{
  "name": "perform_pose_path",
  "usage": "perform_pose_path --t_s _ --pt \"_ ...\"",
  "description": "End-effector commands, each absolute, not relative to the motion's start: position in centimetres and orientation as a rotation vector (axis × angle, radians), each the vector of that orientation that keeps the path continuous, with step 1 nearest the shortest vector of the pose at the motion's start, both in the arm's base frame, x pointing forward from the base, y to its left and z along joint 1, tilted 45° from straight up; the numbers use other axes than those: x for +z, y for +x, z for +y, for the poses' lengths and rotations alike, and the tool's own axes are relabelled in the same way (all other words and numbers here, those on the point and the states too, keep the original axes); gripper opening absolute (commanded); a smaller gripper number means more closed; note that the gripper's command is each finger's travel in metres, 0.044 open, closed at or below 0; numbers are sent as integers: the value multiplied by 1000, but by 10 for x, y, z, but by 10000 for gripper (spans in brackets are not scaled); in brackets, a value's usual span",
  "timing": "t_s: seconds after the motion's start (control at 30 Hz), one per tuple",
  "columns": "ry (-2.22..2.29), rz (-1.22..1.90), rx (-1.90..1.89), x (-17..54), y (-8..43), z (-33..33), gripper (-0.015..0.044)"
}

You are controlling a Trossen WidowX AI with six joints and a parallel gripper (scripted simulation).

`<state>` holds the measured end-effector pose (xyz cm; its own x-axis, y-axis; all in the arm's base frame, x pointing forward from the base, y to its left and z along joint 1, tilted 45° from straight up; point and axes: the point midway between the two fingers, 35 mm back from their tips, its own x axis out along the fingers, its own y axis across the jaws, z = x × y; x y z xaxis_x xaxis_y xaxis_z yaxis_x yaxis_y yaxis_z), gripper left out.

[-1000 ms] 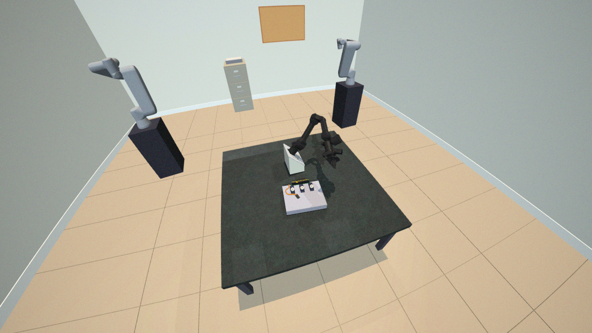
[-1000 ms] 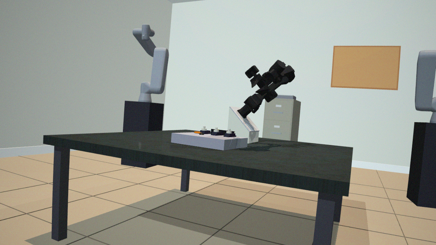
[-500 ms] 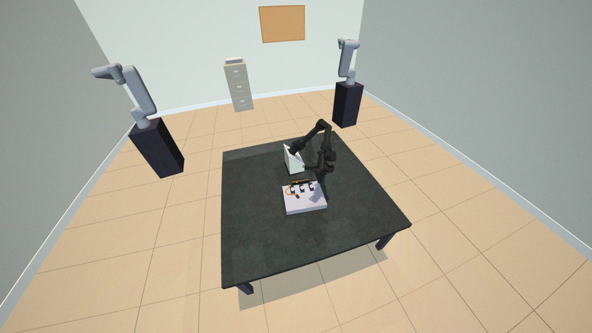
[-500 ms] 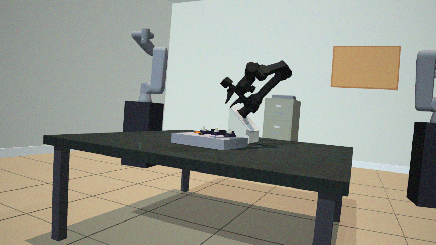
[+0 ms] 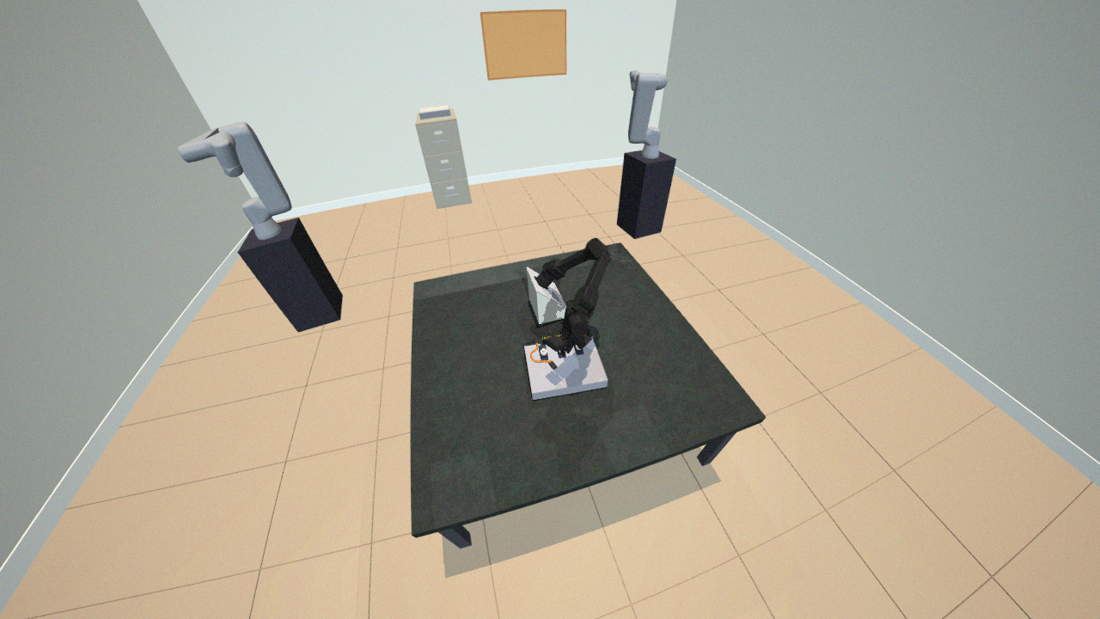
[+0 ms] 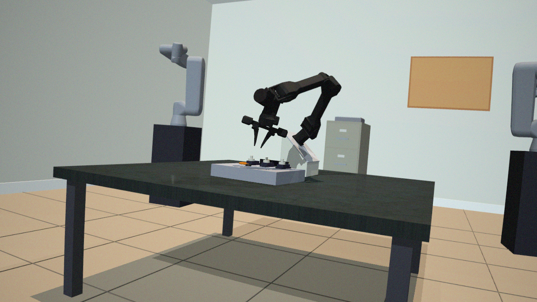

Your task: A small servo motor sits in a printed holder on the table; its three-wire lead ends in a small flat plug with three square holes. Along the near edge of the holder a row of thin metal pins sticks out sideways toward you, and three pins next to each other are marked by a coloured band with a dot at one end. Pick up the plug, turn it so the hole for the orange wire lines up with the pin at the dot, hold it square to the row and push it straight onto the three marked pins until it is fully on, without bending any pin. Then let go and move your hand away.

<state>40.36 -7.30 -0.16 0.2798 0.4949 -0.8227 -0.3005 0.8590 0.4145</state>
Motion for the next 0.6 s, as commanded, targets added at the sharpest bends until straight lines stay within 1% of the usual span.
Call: perform_pose_path --t_s 0.0,0.17,0.57 --pt "289 1225 605 -30 396 -77 115" --pt "433 1273 677 -63 382 -82 115" --pt "454 1277 687 -85 384 -65 115"
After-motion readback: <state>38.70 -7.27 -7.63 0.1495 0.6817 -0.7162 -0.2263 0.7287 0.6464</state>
